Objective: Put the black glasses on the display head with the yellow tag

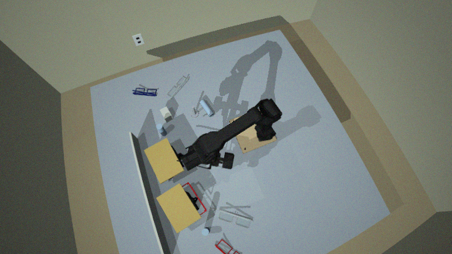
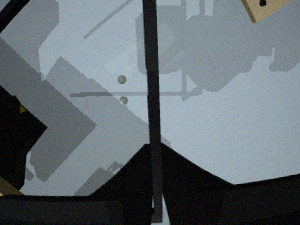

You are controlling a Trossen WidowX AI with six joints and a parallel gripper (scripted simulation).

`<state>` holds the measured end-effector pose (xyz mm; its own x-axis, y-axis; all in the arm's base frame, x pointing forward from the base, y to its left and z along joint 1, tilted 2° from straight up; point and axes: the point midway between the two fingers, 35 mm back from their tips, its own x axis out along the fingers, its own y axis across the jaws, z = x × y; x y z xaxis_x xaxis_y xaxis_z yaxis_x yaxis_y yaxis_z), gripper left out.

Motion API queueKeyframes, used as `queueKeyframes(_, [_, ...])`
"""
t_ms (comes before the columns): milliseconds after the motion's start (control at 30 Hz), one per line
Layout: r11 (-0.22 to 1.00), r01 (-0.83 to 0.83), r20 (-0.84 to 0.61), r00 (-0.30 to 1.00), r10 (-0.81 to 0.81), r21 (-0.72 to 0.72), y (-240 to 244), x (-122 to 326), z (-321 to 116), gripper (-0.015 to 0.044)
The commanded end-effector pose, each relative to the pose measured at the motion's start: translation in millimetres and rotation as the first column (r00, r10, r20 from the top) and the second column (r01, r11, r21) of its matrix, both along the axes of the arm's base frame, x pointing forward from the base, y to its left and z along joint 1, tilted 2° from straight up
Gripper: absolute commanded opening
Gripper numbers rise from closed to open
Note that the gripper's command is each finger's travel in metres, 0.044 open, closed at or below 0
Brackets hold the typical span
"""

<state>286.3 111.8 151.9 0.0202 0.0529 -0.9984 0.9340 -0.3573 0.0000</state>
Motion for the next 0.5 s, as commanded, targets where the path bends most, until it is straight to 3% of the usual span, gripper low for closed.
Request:
queueKeyframes(0, [0.999, -0.042, 0.006, 0.999, 0.042, -0.007, -22.9, 6.8, 0.5, 0.0])
queueKeyframes(467, [0.983, -0.183, 0.012, 0.983, 0.184, -0.02, -95.7, 19.2, -2.4, 0.0])
